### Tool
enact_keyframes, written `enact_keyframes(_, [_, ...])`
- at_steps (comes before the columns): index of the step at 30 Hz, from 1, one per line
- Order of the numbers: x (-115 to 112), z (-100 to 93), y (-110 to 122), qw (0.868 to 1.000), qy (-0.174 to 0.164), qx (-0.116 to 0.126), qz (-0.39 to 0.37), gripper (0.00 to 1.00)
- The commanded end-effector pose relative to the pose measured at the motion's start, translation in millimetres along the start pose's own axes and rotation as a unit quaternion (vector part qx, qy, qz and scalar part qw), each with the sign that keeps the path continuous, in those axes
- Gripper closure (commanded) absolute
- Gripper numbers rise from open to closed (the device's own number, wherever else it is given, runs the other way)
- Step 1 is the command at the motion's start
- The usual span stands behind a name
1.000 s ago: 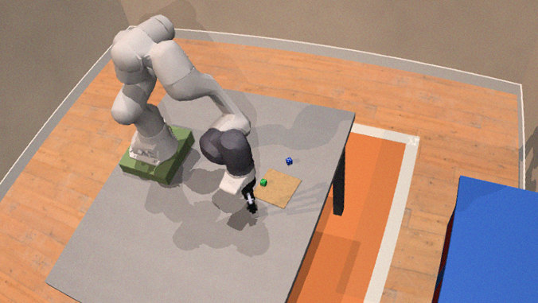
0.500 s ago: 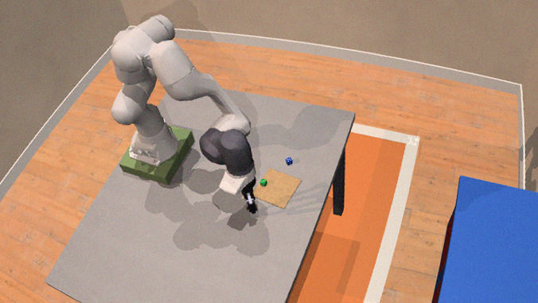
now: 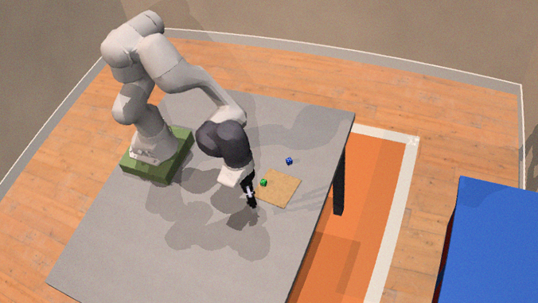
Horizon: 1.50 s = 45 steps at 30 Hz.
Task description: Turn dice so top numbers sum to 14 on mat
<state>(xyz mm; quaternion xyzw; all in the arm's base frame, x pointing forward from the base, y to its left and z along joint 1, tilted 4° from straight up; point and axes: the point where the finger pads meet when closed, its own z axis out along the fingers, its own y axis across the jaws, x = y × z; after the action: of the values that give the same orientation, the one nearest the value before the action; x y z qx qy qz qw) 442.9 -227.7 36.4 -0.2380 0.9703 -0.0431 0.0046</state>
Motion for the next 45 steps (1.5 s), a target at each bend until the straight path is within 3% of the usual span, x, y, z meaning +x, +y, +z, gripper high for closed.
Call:
enact_keyframes(1, [4.6,-24.1,5.6,1.0,0.01,-0.007,0.01,0.91])
enact_keyframes(8, [4.0,-56.2,5.1,1.0,0.01,-0.007,0.01,0.91])
enact_keyframes(20, [3.4,-57.8,5.4,1.0,0.01,-0.007,0.011,0.91])
enact_keyframes(24, [-27.4,-59.0,23.3,0.995,0.011,-0.006,0.101,0.91])
enact_keyframes(45, [-68.6,-60.3,53.2,0.974,0.011,-0.004,0.225,0.91])
